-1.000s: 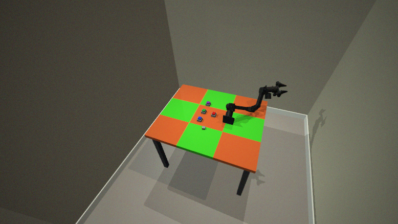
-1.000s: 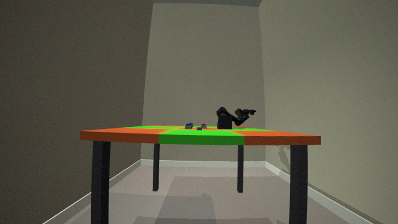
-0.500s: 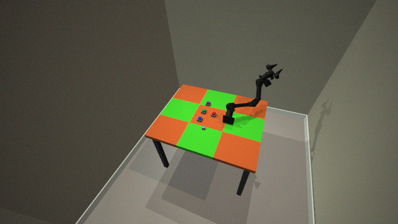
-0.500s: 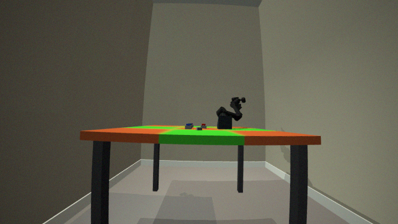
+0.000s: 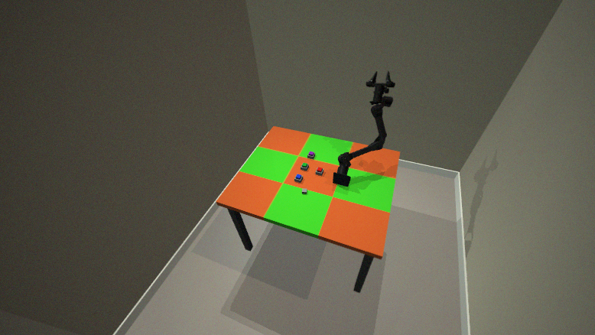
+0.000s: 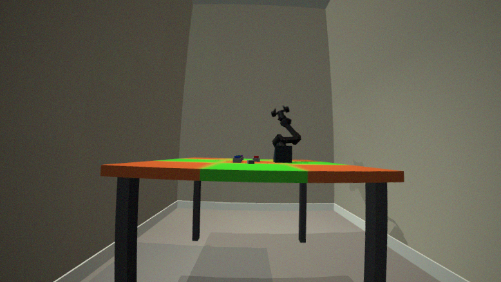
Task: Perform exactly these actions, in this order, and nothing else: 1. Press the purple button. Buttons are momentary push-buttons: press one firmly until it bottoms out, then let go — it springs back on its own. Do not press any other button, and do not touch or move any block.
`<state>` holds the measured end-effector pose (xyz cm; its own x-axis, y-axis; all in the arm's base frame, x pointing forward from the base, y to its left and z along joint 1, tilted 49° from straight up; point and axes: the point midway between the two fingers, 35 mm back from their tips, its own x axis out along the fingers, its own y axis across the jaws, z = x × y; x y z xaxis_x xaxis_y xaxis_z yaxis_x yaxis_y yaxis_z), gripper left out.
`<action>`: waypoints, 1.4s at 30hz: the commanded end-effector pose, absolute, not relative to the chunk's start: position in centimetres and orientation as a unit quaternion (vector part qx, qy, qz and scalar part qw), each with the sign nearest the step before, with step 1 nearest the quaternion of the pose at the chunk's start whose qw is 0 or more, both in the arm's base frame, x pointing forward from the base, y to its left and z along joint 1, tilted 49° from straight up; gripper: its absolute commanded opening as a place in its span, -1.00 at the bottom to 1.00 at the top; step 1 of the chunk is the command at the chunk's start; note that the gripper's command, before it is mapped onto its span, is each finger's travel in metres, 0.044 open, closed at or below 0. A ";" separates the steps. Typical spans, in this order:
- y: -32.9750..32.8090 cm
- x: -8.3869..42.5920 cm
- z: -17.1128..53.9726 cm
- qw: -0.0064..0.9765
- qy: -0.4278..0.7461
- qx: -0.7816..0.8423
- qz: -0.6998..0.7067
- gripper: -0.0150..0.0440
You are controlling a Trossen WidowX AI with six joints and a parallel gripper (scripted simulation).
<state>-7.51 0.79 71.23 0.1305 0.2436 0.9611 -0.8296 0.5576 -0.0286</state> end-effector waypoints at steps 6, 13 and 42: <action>3.2 9.5 68.2 0.840 -0.369 0.306 0.255 0.86; 3.4 21.3 61.4 0.921 -0.211 0.300 0.128 0.86; -10.4 27.4 19.1 0.620 0.665 -0.230 -0.348 0.86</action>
<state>29.28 -9.01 20.41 0.0277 -0.6846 -0.7284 0.2907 0.7027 -0.6494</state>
